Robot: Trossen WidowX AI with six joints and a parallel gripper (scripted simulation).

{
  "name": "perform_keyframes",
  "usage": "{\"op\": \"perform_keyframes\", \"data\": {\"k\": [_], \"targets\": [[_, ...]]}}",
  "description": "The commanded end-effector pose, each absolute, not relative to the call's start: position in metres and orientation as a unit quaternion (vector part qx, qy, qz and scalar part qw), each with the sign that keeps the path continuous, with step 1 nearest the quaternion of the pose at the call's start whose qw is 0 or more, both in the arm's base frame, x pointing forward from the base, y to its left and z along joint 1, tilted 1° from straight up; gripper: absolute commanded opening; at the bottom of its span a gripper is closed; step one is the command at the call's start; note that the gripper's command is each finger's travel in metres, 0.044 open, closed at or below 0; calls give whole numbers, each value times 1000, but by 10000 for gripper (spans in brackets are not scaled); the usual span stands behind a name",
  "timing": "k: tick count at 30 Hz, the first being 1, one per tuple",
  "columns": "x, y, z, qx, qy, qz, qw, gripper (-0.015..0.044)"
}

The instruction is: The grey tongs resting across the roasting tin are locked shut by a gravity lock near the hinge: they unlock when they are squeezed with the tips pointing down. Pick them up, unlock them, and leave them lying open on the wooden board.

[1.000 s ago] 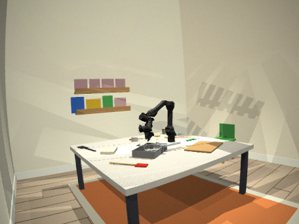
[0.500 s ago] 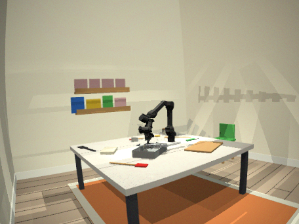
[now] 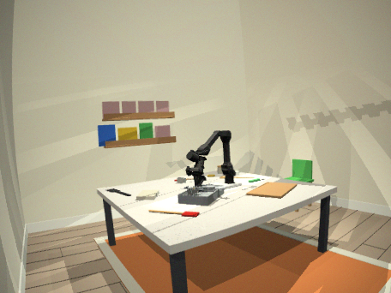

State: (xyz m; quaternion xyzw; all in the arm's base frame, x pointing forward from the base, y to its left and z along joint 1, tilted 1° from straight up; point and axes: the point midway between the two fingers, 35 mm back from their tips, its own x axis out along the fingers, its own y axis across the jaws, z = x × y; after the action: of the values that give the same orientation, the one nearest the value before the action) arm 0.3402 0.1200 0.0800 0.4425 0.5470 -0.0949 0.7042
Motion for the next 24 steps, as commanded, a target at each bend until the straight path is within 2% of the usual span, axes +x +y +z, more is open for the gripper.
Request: {"op": "perform_keyframes", "data": {"k": [1, 24], "targets": [[342, 122, 69, 441, 550, -101, 702, 260], [352, 134, 39, 442, 550, -100, 702, 260]]}}
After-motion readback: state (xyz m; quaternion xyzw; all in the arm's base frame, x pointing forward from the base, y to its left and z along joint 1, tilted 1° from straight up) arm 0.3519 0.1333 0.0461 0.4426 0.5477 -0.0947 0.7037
